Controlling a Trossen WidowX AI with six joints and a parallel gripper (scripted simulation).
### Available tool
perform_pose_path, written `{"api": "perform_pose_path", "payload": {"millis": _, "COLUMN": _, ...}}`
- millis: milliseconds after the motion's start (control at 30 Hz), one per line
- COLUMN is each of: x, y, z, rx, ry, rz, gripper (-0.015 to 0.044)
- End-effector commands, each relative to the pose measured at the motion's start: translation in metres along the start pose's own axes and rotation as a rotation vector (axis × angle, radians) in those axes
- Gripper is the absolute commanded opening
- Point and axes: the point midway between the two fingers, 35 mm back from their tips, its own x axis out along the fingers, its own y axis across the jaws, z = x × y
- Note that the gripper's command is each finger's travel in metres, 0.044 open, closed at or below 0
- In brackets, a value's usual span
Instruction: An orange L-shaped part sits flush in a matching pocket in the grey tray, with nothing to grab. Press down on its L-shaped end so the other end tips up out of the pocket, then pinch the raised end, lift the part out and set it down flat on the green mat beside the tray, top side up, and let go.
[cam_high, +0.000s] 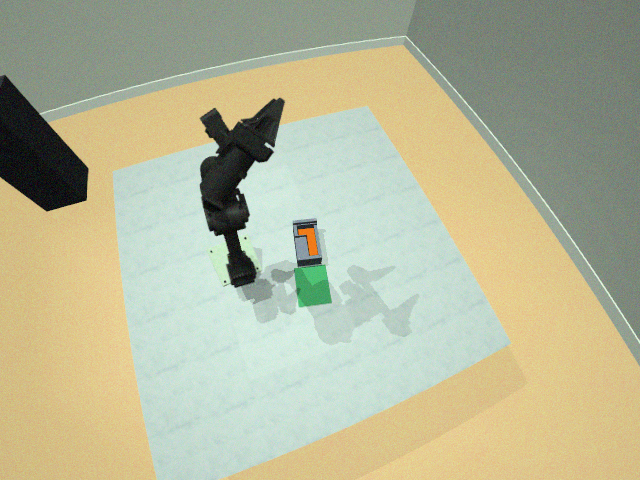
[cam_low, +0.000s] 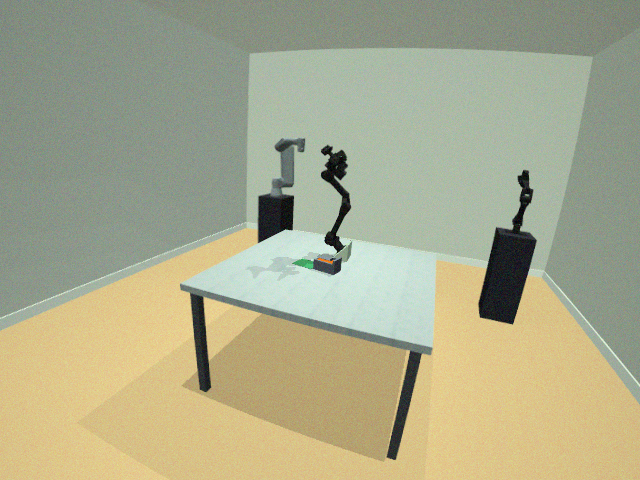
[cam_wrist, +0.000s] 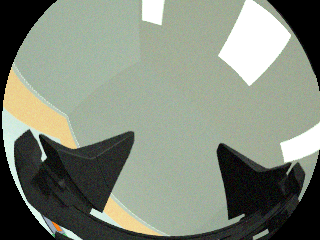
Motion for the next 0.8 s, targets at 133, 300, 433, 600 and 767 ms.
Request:
{"api": "perform_pose_path", "payload": {"millis": 133, "x": -0.033, "y": -0.050, "z": 0.009, "rx": 0.119, "ry": -0.100, "rz": -0.124, "gripper": 0.0269}}
{"api": "perform_pose_path", "payload": {"millis": 300, "x": -0.089, "y": -0.122, "z": 0.001, "rx": 0.304, "ry": -0.225, "rz": -0.307, "gripper": 0.0180}}
{"api": "perform_pose_path", "payload": {"millis": 433, "x": -0.143, "y": -0.177, "z": -0.019, "rx": 0.494, "ry": -0.354, "rz": -0.454, "gripper": 0.0180}}
{"api": "perform_pose_path", "payload": {"millis": 600, "x": -0.211, "y": -0.240, "z": -0.078, "rx": 0.751, "ry": -0.471, "rz": -0.667, "gripper": 0.0180}}
{"api": "perform_pose_path", "payload": {"millis": 767, "x": -0.259, "y": -0.276, "z": -0.163, "rx": 1.019, "ry": -0.536, "rz": -0.845, "gripper": 0.0180}}
